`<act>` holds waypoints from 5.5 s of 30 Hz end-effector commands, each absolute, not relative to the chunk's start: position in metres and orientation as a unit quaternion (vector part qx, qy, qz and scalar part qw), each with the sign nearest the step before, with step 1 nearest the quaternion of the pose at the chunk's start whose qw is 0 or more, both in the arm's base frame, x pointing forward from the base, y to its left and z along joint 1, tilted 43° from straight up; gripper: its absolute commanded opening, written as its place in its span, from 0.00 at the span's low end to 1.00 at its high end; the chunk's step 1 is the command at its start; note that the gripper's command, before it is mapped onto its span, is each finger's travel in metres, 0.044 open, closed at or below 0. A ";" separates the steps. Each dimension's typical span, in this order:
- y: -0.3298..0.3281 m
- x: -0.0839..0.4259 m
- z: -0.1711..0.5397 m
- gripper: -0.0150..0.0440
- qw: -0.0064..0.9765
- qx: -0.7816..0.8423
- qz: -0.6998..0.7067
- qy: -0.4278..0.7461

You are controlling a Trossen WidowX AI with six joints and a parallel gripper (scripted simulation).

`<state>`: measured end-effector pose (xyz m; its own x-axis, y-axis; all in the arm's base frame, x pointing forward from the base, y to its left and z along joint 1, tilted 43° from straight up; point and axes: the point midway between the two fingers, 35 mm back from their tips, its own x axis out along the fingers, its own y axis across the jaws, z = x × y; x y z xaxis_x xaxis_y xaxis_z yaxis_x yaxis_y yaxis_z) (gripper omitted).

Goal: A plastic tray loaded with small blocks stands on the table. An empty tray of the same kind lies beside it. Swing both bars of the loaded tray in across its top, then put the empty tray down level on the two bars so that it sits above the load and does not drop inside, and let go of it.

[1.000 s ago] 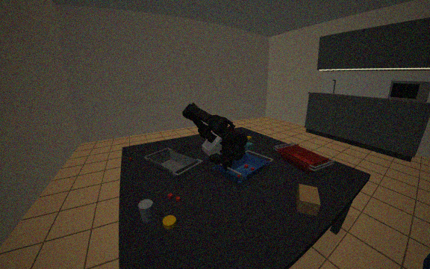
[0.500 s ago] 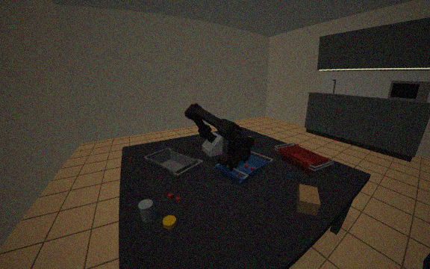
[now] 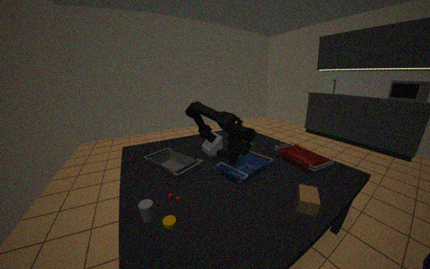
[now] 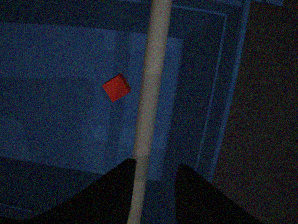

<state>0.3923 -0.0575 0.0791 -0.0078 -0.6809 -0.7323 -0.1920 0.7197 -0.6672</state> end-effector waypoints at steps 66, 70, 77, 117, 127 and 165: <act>0.109 0.344 -0.112 0.40 0.630 -0.314 -0.193 0.684; 0.095 0.343 -0.126 0.40 0.630 -0.314 -0.193 0.684; 0.094 0.343 -0.125 0.40 0.630 -0.314 -0.193 0.684; 0.083 0.359 -0.038 0.40 0.629 -0.315 -0.194 0.684; 0.077 0.358 -0.044 0.40 0.628 -0.319 -0.192 0.684; 0.078 0.358 -0.044 0.25 0.628 -0.317 -0.193 0.684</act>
<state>0.3581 0.0776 -0.0439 -0.0093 -0.6760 -0.7369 -0.1914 0.7245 -0.6622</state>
